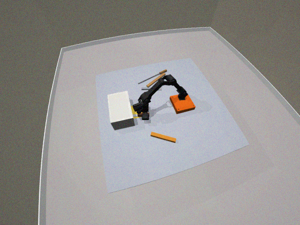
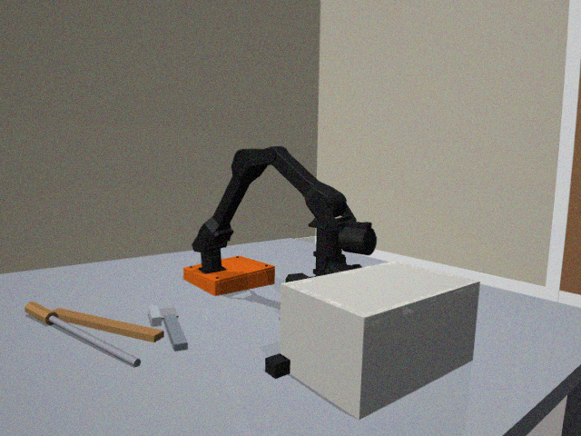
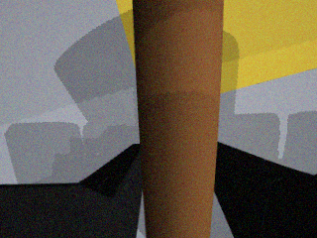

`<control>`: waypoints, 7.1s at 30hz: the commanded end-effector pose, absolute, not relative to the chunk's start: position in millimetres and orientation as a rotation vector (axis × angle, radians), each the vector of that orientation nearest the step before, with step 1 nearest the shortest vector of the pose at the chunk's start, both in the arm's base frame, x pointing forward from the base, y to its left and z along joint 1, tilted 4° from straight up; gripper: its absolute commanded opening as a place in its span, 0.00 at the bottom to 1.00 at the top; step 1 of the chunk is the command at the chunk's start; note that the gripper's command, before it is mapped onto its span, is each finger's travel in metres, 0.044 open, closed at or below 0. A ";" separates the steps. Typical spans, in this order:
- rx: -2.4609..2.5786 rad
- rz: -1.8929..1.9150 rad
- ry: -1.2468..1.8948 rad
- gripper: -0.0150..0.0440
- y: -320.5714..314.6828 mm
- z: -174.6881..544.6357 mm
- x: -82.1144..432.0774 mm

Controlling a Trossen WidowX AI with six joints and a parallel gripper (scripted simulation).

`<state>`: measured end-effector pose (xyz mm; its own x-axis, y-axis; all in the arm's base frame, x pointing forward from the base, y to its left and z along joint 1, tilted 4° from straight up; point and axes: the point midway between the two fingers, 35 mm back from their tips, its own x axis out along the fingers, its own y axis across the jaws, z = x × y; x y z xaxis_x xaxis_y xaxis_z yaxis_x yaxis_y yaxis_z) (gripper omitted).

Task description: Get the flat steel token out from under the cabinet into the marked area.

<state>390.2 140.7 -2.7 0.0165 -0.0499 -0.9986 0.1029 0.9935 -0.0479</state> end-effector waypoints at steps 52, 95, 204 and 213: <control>0.045 -0.128 1.555 0.25 132.4 -4.2 351.9; 0.045 -0.128 1.559 0.25 139.1 -5.9 303.8; 0.135 -0.209 1.559 0.25 203.4 -6.1 218.6; 0.134 -0.222 1.560 0.39 201.1 -8.1 217.5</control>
